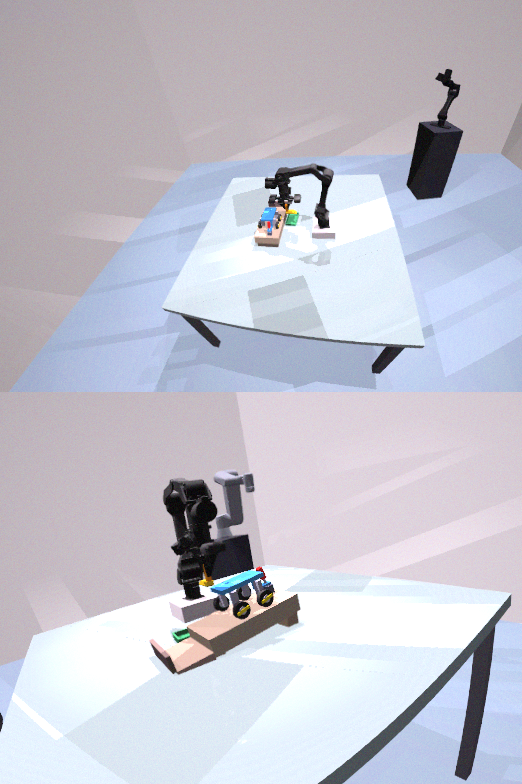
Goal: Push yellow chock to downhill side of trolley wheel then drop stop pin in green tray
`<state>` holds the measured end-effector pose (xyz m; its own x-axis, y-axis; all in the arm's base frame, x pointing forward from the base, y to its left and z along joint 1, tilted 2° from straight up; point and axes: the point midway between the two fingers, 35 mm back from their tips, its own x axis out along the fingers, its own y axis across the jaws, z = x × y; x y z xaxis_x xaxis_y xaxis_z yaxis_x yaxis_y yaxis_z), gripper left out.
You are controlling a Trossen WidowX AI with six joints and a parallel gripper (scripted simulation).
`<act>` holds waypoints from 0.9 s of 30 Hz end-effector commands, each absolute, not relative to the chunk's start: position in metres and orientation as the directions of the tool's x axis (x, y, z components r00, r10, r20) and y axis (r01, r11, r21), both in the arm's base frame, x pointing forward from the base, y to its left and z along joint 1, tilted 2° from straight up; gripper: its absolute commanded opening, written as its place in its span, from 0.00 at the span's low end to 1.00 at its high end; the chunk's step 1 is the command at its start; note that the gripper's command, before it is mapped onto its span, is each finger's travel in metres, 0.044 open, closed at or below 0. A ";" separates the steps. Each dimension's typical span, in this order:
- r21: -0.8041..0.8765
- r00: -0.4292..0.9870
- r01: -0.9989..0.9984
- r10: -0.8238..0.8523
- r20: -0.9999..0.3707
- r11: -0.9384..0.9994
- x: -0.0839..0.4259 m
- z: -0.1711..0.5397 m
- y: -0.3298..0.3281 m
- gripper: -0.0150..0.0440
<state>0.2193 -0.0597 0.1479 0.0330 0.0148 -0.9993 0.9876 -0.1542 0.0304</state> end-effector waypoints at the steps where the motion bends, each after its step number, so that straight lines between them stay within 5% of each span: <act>1: 0.037 0.040 0.988 0.017 -0.999 -0.150 0.221 0.147 -0.076 0.25; 27: 0.037 0.040 0.984 0.011 -0.999 -0.173 0.228 0.139 -0.166 0.25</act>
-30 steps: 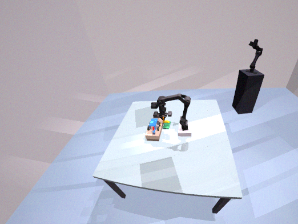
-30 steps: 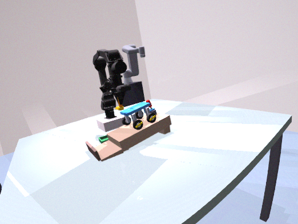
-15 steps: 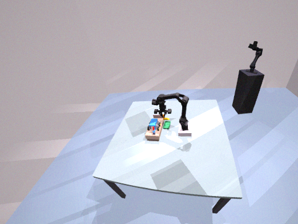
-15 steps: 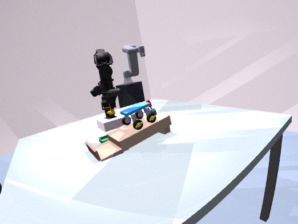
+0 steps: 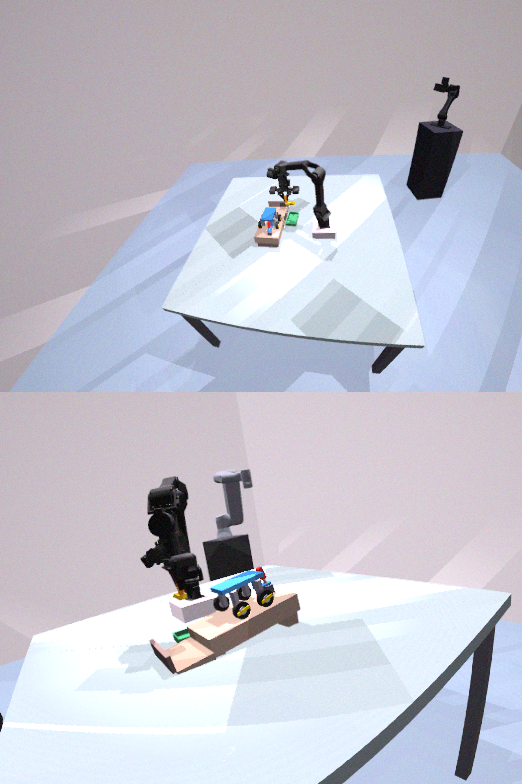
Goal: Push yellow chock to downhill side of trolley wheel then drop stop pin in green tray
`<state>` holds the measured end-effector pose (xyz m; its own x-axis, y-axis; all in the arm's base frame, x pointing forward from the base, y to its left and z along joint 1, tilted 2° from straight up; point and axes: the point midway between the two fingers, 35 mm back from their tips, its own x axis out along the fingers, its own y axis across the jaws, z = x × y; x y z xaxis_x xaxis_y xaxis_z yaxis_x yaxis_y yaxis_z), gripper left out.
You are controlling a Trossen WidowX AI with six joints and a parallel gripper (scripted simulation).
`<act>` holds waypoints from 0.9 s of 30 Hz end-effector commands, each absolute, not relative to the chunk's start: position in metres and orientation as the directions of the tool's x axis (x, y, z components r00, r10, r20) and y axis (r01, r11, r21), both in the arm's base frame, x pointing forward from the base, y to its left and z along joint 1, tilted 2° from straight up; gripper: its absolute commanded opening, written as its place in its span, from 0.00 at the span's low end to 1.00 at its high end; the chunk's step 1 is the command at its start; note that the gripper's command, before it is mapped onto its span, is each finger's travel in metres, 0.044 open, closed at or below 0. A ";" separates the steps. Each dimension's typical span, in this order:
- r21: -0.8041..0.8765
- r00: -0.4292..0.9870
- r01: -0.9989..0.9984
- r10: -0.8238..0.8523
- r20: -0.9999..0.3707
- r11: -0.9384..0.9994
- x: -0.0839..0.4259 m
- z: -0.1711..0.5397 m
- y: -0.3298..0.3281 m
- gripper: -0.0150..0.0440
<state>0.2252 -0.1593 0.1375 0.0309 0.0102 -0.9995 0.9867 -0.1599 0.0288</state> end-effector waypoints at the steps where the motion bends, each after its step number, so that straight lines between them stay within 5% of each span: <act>1: 0.036 0.039 0.980 0.013 -0.999 -0.196 0.228 0.139 -0.166 0.25; 27: -0.058 0.041 0.433 0.084 -0.996 -0.900 0.228 0.139 -0.169 0.25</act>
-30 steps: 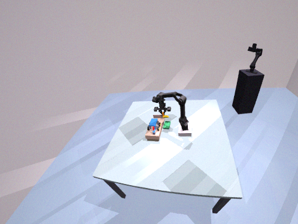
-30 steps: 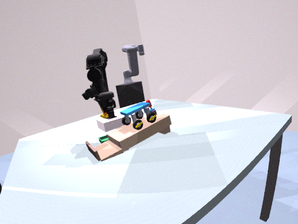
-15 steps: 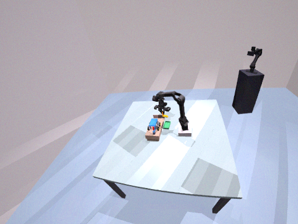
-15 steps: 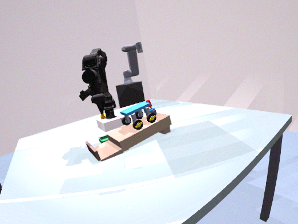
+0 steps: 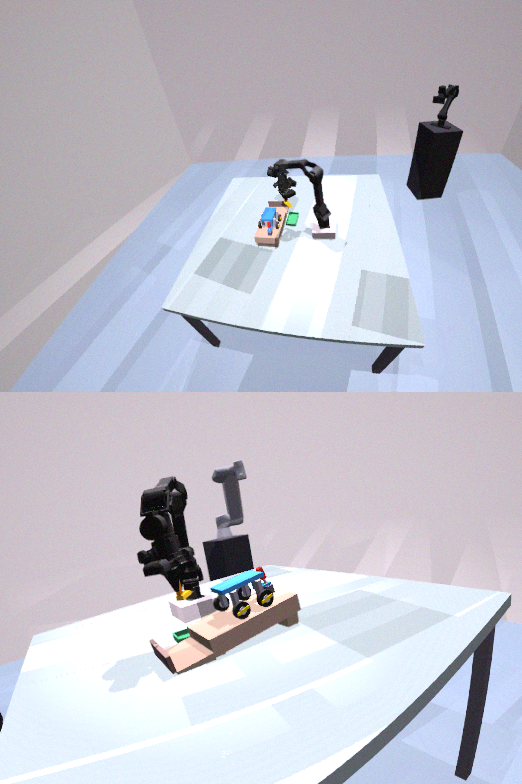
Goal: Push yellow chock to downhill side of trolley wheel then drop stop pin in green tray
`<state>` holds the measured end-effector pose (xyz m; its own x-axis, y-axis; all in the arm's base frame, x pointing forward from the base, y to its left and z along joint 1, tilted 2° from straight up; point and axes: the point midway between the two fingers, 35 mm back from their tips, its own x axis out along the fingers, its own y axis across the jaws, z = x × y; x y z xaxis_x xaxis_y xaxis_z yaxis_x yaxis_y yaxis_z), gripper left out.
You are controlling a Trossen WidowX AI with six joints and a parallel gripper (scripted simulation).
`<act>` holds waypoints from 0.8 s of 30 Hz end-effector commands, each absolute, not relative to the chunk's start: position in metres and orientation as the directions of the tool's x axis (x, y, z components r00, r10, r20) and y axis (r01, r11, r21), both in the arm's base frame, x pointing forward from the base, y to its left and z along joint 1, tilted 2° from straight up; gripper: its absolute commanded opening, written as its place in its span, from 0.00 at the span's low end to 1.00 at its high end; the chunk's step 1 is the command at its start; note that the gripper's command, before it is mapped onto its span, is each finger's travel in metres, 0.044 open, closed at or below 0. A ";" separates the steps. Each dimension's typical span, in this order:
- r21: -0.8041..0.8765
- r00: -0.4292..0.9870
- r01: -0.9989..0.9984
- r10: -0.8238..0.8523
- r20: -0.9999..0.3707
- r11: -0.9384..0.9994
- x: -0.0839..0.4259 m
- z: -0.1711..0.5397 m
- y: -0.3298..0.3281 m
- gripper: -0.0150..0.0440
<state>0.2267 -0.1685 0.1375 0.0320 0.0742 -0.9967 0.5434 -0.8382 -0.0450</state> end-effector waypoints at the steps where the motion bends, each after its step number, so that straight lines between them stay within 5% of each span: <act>1: -0.063 0.042 0.400 0.087 -0.995 -0.914 0.228 0.139 -0.169 0.25; 16: -0.129 0.058 -0.120 0.123 -0.991 -0.984 0.227 0.139 -0.171 0.25; 24: -0.132 0.059 -0.144 0.125 -0.990 -0.981 0.227 0.139 -0.171 0.25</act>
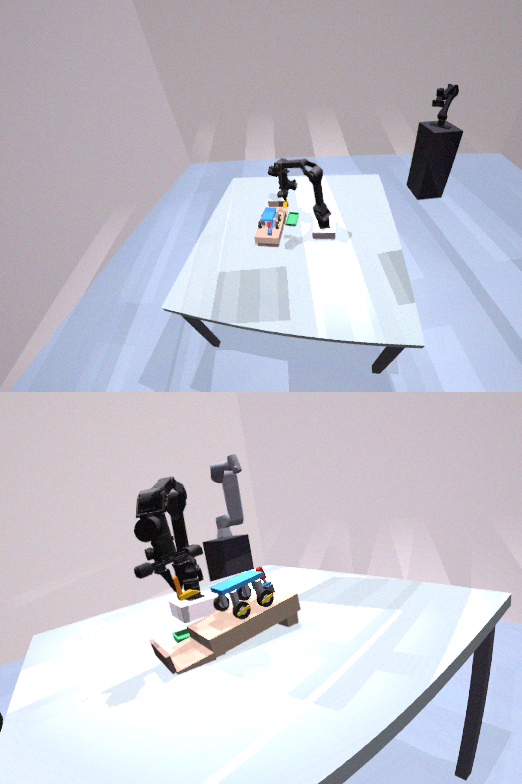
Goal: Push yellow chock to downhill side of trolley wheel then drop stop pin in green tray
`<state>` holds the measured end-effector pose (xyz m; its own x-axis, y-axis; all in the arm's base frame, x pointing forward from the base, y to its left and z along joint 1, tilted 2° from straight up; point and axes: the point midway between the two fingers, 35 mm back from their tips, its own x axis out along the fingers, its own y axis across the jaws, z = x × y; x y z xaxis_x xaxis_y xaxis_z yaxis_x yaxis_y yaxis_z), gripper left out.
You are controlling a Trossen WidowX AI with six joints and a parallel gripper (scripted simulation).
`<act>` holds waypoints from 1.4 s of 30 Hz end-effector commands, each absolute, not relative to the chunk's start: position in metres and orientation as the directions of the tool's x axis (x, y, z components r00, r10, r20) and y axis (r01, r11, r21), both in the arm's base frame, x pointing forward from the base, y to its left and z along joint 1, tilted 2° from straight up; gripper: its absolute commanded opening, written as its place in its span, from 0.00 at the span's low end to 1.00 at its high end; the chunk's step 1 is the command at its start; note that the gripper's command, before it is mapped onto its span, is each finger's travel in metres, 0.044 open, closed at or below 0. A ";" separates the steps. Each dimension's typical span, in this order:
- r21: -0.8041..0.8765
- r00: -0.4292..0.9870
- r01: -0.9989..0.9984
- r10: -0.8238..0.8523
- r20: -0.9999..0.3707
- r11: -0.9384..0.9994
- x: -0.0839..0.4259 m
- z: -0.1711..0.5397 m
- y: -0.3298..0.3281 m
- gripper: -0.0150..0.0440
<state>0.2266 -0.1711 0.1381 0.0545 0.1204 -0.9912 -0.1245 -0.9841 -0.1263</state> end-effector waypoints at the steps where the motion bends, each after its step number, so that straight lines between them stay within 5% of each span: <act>1: -0.132 0.059 -0.144 0.125 -0.990 -0.981 0.228 0.139 -0.171 0.25; 42: -0.132 0.062 -0.143 0.125 -0.990 -0.981 0.260 0.072 -0.170 0.25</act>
<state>0.2604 -0.1735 0.0811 0.0627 0.1171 -0.9911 -0.1389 -0.9824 -0.1249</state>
